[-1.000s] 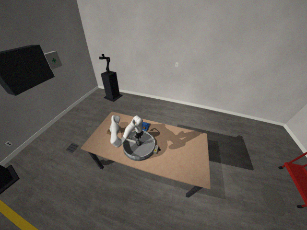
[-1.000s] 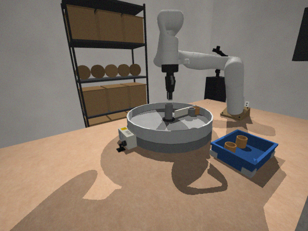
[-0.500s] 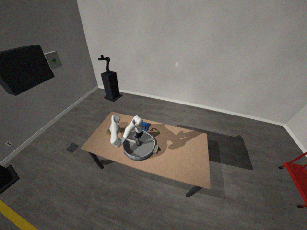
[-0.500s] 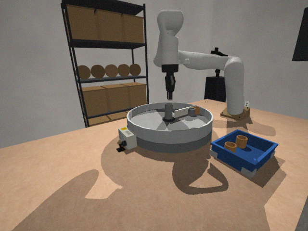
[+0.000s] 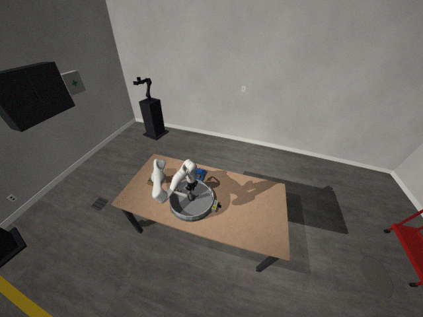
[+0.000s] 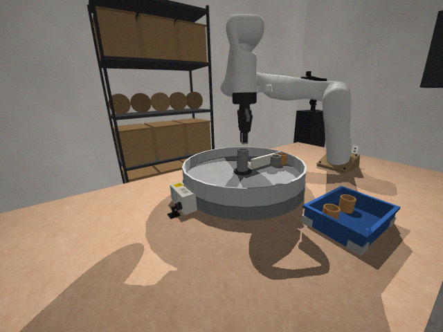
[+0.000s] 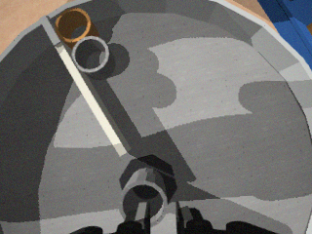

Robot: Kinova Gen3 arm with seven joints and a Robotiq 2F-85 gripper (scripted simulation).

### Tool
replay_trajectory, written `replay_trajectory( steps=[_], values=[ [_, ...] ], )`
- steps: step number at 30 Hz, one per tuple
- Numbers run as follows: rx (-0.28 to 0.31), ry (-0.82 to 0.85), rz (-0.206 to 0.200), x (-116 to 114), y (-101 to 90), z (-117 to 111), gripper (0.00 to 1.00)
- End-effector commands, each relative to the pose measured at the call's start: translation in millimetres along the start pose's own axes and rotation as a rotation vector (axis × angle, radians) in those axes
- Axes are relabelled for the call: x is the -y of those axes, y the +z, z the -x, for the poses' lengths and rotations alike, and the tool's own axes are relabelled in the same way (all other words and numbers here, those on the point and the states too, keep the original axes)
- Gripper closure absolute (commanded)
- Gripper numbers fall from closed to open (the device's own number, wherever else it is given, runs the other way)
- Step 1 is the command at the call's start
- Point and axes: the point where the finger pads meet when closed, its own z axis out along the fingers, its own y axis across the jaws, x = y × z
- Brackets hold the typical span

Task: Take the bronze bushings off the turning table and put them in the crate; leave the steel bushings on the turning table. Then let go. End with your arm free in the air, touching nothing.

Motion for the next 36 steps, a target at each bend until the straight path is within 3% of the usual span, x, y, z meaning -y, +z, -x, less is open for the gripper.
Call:
replay_trajectory(
  steps=[1,13,18,30,35,36],
  values=[
    [0.001,0.000,0.000,0,-0.5,0,0.81],
    [0.001,0.000,0.000,0,-0.5,0,0.81],
    [0.001,-0.033,0.000,18,5.0,-43,0.82],
    [0.001,-0.033,0.000,18,5.0,-43,0.82],
    [0.002,-0.066,0.000,37,10.4,-86,0.82],
    [0.002,-0.066,0.000,37,10.4,-86,0.82]
  ],
)
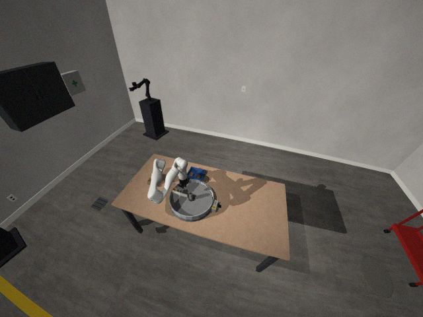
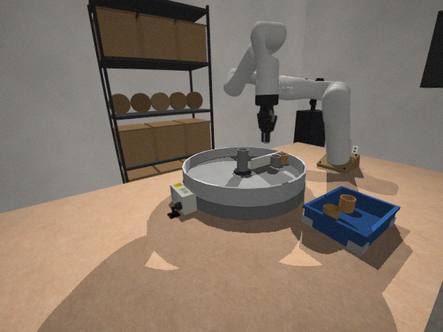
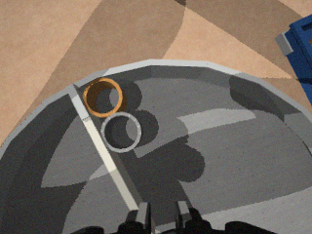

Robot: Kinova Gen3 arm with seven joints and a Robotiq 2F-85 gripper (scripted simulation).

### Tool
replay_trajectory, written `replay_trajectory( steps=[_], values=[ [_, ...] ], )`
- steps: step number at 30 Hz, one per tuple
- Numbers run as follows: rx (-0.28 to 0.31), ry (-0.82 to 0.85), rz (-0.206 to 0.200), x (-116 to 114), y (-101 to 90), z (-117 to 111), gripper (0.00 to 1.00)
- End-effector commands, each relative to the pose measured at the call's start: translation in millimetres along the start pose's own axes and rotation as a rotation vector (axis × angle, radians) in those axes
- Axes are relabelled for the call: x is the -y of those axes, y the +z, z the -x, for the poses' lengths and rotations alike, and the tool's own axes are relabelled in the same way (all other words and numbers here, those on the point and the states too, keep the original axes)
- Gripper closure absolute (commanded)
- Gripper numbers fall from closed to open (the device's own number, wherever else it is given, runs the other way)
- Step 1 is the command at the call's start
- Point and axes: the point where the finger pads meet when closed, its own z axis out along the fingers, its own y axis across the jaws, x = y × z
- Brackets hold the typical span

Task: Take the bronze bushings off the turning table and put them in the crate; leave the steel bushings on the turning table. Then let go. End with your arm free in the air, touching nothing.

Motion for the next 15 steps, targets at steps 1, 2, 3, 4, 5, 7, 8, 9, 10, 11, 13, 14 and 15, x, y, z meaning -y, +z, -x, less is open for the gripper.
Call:
replay_trajectory(
  steps=[1,2,3,4,5,7,8,9,10,11,13,14,15],
  values=[
    [0.014,-0.003,-0.010,8,2.5,-5,0.82],
    [0.014,-0.003,-0.010,8,2.5,-5,0.82],
    [0.014,-0.003,-0.010,8,2.5,-5,0.82],
    [0.014,-0.003,-0.010,8,2.5,-5,0.82],
    [0.014,-0.003,-0.010,8,2.5,-5,0.82],
    [0.014,-0.003,-0.010,8,2.5,-5,0.82],
    [0.014,-0.003,-0.010,8,2.5,-5,0.82],
    [0.014,-0.003,-0.010,8,2.5,-5,0.82],
    [0.014,-0.003,-0.010,8,2.5,-5,0.82],
    [0.014,-0.003,-0.010,8,2.5,-5,0.82],
    [0.014,-0.017,-0.010,15,4.9,-22,0.82],
    [0.014,-0.023,-0.010,18,6.0,-31,0.82],
    [0.014,-0.030,-0.010,21,7.2,-40,0.82]
  ],
)
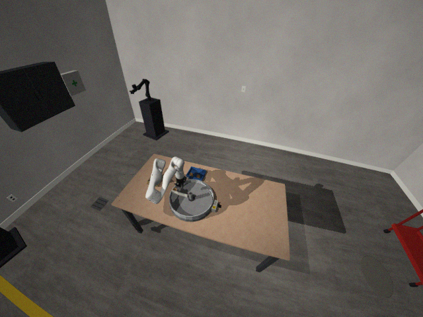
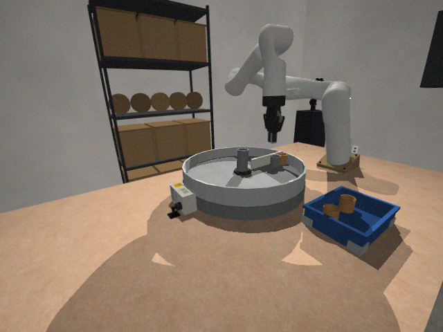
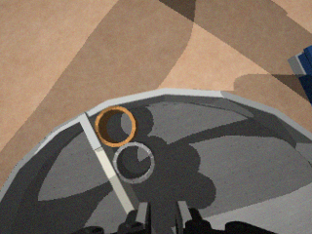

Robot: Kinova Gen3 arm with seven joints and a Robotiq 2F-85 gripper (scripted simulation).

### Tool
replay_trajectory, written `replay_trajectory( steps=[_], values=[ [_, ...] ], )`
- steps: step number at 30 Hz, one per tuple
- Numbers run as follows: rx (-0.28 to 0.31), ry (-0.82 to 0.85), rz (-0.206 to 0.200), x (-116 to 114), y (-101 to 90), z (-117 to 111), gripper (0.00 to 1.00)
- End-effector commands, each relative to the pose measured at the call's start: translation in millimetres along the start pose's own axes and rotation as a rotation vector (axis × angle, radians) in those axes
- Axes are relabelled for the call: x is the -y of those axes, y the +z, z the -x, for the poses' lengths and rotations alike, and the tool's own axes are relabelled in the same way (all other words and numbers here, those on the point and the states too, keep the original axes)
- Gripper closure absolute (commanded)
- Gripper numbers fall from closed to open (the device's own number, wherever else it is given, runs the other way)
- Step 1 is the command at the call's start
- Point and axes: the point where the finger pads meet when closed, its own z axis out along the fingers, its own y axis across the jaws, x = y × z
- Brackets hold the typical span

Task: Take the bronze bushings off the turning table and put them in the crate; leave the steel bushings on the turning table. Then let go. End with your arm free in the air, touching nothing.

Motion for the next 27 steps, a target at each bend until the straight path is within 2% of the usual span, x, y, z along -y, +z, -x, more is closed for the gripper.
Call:
replay_trajectory(
  steps=[1,13,18,27],
  values=[
    [0.015,-0.018,-0.011,13,4.2,-20,0.82],
    [0.015,-0.018,-0.011,13,4.2,-20,0.82],
    [0.015,-0.051,-0.012,28,10.1,-64,0.82],
    [0.015,-0.051,-0.012,28,10.1,-64,0.82]
  ],
)
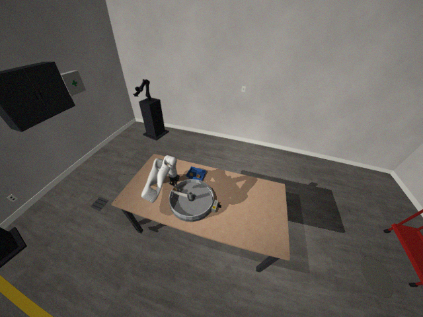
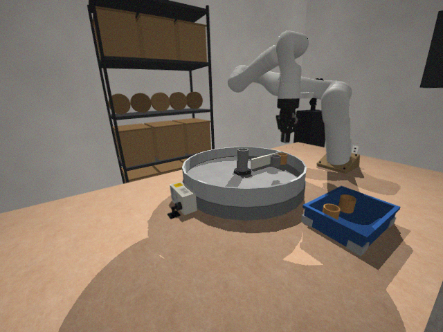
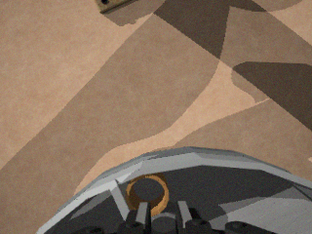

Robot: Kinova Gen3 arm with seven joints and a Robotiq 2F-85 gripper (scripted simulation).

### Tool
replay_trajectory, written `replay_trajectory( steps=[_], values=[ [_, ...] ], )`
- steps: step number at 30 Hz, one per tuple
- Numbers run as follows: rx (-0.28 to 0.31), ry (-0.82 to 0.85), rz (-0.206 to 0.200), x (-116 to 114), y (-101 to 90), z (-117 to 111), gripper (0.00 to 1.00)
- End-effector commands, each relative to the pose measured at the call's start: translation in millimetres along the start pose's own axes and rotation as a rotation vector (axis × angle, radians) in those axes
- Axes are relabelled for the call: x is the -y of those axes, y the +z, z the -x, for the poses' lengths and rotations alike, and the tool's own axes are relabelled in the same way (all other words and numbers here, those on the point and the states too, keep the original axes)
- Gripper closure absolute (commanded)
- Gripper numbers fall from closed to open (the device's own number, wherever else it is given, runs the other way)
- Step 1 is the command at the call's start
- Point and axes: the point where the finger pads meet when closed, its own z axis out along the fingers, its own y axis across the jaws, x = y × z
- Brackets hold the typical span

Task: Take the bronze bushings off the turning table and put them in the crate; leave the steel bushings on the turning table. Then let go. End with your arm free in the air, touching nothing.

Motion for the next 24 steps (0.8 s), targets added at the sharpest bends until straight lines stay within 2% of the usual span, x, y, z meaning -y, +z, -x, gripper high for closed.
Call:
replay_trajectory(
  steps=[1,3,8,20,24],
  values=[
    [0.001,0.001,-0.001,0,-0.3,0,0.82],
    [0.001,0.001,-0.001,0,-0.3,0,0.82],
    [0.001,0.001,0.000,0,13.2,0,0.82],
    [0.001,0.001,0.000,0,13.2,0,0.82],
    [0.000,0.002,0.000,0,24.0,0,0.82]
  ],
)
